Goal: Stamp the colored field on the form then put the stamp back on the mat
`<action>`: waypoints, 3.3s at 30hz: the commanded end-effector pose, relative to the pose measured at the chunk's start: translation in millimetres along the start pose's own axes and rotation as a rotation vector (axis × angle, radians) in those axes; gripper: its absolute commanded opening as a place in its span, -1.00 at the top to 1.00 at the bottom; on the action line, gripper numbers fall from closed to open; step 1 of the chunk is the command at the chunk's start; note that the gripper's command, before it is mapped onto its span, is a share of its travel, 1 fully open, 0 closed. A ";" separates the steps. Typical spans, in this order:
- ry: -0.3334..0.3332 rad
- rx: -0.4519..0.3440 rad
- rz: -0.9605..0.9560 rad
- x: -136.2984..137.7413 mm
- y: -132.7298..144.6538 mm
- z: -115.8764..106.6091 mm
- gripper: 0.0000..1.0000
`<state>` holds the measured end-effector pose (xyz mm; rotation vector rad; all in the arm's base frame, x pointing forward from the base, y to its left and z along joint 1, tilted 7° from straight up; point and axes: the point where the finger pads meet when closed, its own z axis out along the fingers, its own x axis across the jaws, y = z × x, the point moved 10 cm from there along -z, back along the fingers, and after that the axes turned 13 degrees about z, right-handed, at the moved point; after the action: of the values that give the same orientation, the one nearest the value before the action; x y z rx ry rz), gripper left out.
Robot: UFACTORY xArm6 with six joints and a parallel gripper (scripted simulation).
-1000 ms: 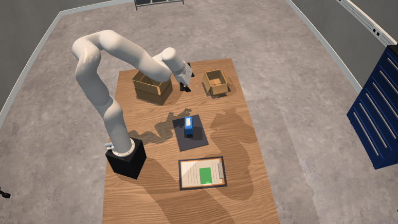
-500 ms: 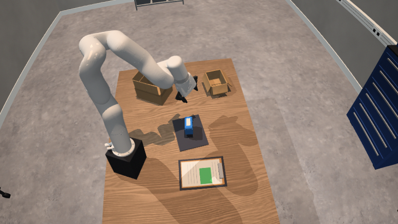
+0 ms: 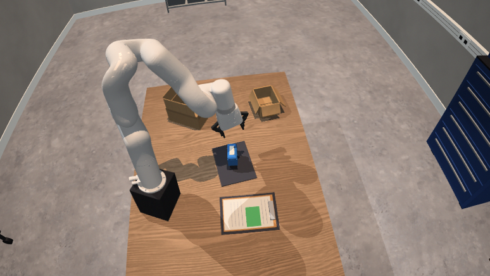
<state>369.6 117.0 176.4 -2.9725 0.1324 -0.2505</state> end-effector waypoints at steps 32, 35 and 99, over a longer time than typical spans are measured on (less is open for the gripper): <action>-0.095 -0.068 0.374 -8.6 29.0 15.2 -1.00; -0.095 -0.067 0.374 -6.4 27.8 -4.3 -1.00; -0.121 0.021 -1.235 135.0 289.4 -22.5 -1.00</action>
<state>472.1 -169.8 172.9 -2.7387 -1.5727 -0.1314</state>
